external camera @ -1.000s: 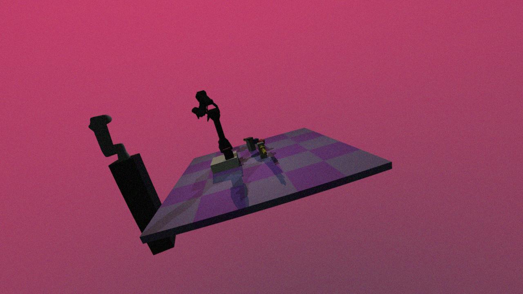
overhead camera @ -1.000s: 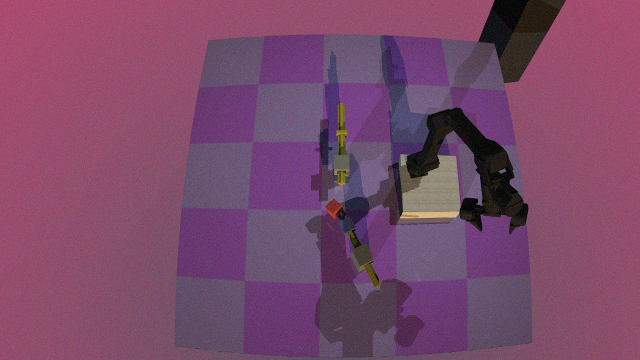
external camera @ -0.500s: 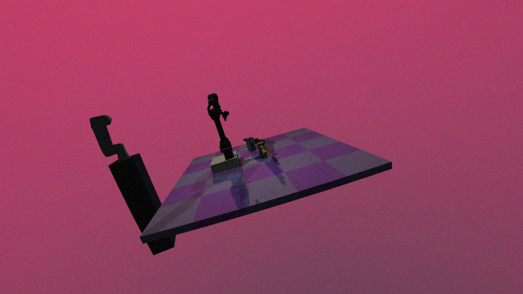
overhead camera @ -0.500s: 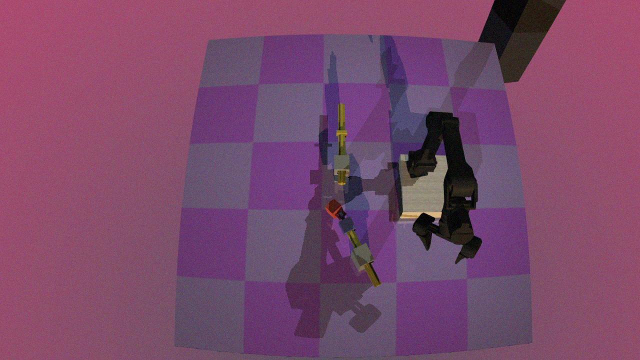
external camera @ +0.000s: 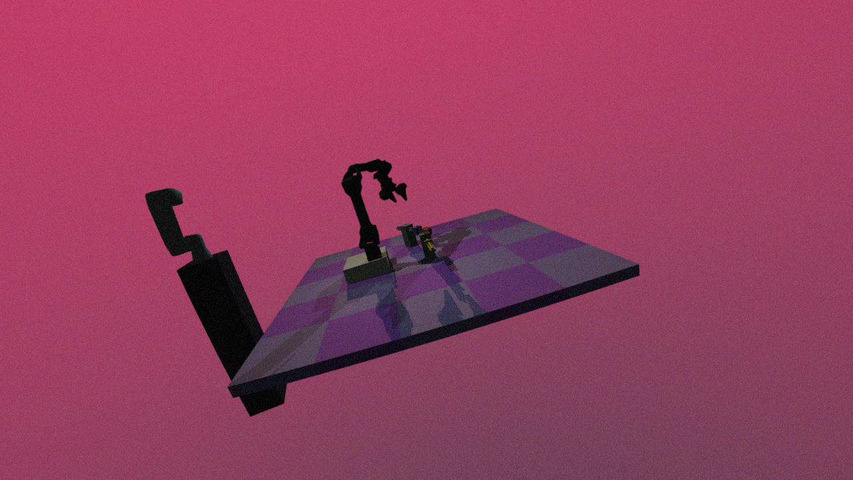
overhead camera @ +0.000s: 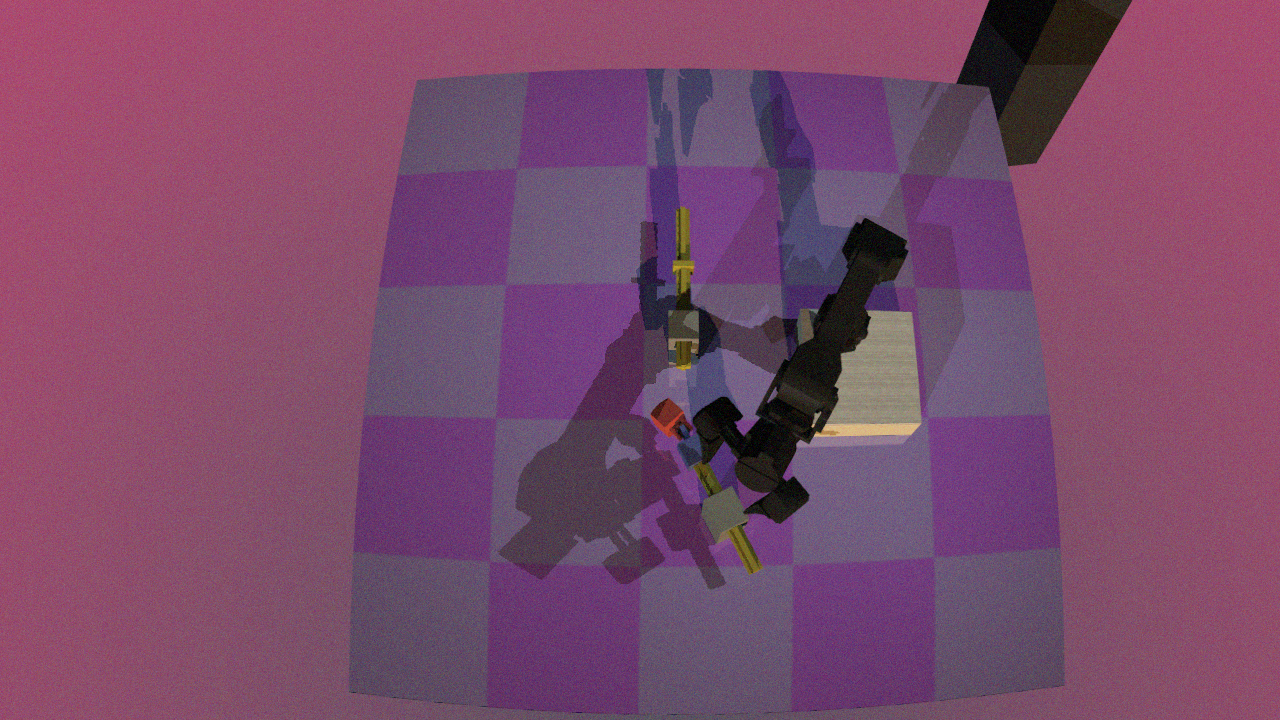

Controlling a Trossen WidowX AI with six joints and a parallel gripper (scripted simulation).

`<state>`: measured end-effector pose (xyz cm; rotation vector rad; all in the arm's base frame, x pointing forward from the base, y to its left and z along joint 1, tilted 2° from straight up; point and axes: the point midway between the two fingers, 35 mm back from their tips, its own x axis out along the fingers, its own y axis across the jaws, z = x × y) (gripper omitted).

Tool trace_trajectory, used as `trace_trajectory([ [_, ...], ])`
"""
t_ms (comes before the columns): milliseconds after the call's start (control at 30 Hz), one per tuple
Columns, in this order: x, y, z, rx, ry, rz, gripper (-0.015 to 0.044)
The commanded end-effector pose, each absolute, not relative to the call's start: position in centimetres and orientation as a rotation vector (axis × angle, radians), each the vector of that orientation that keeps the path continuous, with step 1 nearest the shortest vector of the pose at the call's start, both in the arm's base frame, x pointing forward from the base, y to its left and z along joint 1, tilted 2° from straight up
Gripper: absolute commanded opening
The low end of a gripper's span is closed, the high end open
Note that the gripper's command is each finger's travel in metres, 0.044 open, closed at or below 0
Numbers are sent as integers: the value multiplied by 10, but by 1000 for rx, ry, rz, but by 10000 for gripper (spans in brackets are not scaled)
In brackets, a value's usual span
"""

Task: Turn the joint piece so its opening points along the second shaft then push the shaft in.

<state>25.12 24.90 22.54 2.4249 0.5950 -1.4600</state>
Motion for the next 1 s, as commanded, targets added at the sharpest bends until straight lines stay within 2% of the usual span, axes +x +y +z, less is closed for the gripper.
trace_trajectory([
  [0,290,200,199,2414,387,-1448,440],
  [200,326,122,166,2358,114,-1467,440],
  [400,338,48,138,2268,-106,-1514,440],
  [667,338,46,137,2280,-127,-1524,440],
  [967,339,45,136,2470,-338,-1631,440],
])
